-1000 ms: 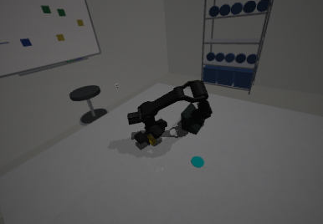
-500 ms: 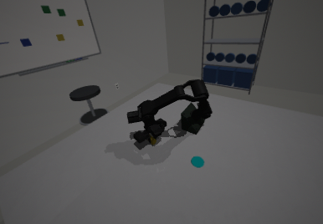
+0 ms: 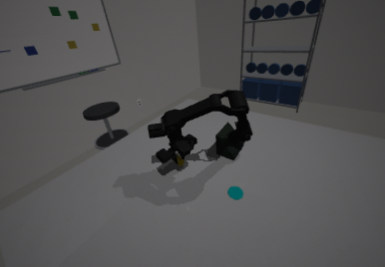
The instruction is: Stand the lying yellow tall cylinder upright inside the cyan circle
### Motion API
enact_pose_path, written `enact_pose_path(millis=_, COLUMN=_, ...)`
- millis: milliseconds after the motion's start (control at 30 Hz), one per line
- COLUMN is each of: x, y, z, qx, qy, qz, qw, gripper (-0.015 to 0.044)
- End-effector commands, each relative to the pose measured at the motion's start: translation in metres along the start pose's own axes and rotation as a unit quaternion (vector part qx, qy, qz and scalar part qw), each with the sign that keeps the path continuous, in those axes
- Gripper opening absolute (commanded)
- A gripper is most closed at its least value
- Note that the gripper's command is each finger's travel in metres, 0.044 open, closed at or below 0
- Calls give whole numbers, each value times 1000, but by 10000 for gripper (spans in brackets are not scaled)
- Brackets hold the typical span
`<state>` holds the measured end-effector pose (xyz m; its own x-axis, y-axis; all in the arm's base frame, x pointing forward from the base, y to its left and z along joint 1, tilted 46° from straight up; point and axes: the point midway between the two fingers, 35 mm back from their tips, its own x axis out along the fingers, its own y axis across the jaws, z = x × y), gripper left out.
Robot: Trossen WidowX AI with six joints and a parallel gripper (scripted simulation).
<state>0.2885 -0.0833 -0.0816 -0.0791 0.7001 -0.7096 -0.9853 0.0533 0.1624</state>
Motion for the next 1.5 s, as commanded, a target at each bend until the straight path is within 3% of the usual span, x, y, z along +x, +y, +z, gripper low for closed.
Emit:
enact_pose_path(millis=0, x=-13, y=-1, z=0, qx=-4, qy=4, qz=-2, qw=1000, gripper=105)
enact_pose_path(millis=667, x=-67, y=4, z=4, qx=3, qy=4, qz=-1, qw=1000, gripper=105)
enact_pose_path(millis=1467, x=-82, y=9, z=81, qx=249, qy=7, qz=-5, qw=968, gripper=105)
